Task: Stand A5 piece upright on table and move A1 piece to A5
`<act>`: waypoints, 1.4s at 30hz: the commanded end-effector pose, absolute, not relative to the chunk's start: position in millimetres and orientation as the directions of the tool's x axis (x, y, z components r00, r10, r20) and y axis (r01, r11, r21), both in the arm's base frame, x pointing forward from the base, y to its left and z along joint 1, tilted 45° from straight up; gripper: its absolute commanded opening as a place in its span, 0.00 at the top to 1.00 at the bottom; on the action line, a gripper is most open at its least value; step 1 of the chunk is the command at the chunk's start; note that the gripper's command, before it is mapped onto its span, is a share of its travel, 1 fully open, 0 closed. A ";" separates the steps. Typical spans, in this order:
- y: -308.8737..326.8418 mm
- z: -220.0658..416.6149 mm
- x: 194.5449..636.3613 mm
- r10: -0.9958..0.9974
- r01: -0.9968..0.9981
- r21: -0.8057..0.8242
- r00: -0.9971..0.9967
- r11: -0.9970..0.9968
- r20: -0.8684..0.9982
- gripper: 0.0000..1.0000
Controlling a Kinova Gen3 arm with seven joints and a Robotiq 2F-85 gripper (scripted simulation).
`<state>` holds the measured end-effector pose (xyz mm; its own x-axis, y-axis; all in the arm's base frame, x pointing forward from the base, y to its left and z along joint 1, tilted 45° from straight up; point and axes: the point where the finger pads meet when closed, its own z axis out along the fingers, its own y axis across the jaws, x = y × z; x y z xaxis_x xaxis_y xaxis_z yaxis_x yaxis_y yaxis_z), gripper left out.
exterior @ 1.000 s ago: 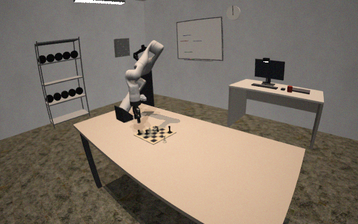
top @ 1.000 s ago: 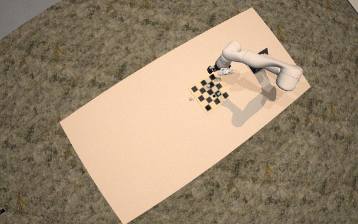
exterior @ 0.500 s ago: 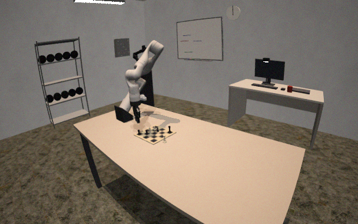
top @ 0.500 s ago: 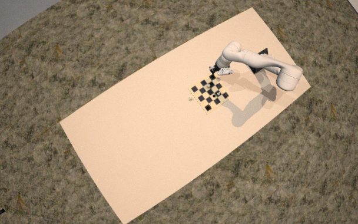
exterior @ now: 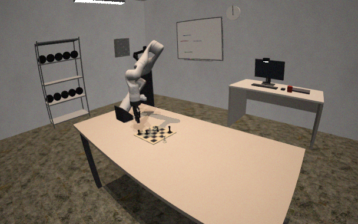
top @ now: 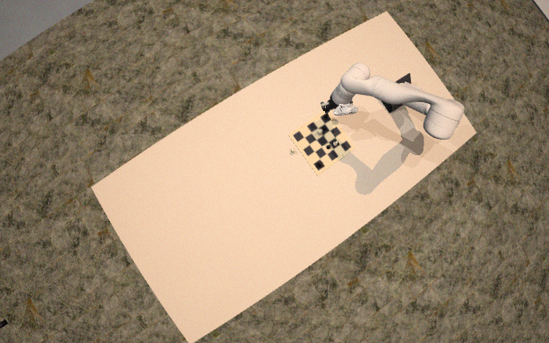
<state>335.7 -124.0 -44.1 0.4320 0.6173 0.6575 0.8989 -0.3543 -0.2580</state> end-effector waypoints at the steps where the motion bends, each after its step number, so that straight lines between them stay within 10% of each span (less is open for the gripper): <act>1: -124.9 -43.8 335.9 0.618 0.899 -0.257 0.432 -0.356 0.657 0.63; 42: -99.5 -70.9 338.4 0.618 0.899 -0.256 0.431 -0.355 0.657 0.63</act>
